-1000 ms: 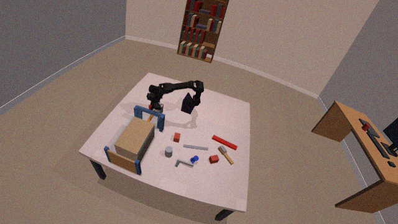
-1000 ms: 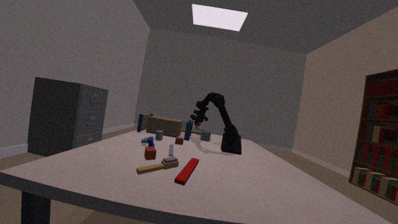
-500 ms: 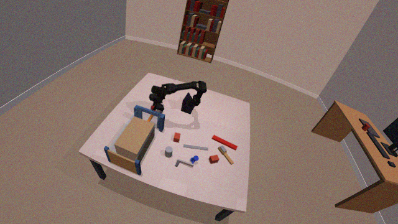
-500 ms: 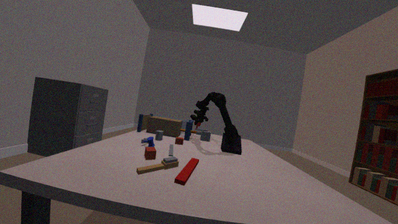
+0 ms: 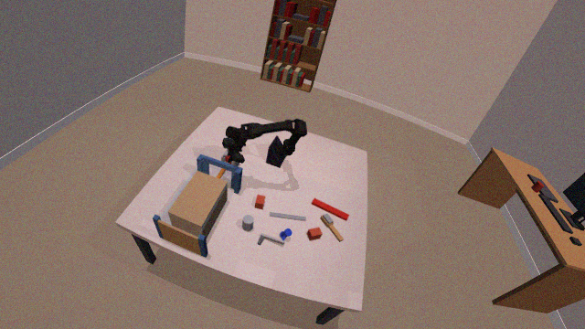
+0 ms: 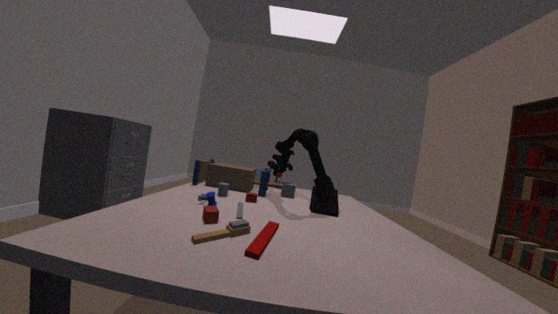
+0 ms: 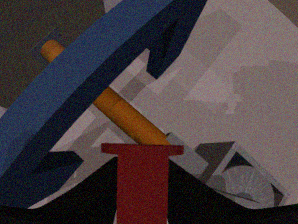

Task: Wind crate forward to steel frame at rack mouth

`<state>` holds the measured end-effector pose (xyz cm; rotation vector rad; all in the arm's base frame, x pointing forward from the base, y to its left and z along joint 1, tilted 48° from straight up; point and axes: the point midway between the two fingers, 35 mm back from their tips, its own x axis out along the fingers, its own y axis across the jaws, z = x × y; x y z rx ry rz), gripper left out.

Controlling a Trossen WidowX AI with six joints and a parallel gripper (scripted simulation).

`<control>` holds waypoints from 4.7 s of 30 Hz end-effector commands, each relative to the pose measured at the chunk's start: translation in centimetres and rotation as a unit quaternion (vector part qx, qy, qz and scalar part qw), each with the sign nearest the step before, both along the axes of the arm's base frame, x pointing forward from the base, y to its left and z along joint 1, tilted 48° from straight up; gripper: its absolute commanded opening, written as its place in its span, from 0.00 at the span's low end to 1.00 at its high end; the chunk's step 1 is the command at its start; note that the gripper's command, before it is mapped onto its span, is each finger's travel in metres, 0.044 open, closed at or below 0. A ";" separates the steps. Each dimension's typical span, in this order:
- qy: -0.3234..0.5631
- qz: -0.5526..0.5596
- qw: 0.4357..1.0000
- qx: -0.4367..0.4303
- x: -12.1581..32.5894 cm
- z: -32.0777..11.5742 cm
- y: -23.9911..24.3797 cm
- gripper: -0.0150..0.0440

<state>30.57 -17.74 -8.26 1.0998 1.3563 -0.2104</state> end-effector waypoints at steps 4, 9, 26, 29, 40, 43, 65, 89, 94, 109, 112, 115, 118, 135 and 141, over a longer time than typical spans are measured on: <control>0.008 -0.001 1.000 0.012 -1.0 0.7 1.2 0.25; 0.008 -0.001 1.000 0.012 -1.3 1.0 1.5 0.25; 0.008 -0.001 1.000 0.012 -2.9 2.1 2.5 0.25; 0.008 -0.001 1.000 0.012 -3.1 2.3 2.6 0.25; 0.009 -0.001 1.000 0.012 -4.3 2.8 3.0 0.25; 0.009 -0.001 1.000 0.012 -4.6 2.9 3.1 0.25; 0.010 -0.001 1.000 0.012 -7.2 3.6 3.6 0.25; 0.010 -0.001 1.000 0.012 -10.2 3.7 3.6 0.25; 0.011 -0.001 1.000 0.012 -10.8 3.7 3.5 0.25; 0.011 -0.001 1.000 0.012 -12.6 3.4 3.1 0.25; 0.011 -0.001 1.000 0.012 -12.9 3.3 3.0 0.25; 0.011 -0.001 1.000 0.012 -13.3 3.2 2.9 0.25; 0.011 -0.001 1.000 0.012 -13.6 3.1 2.7 0.25; 0.012 -0.001 1.000 0.011 -15.4 2.3 1.9 0.25; 0.012 -0.001 1.000 0.011 -15.9 2.0 1.5 0.25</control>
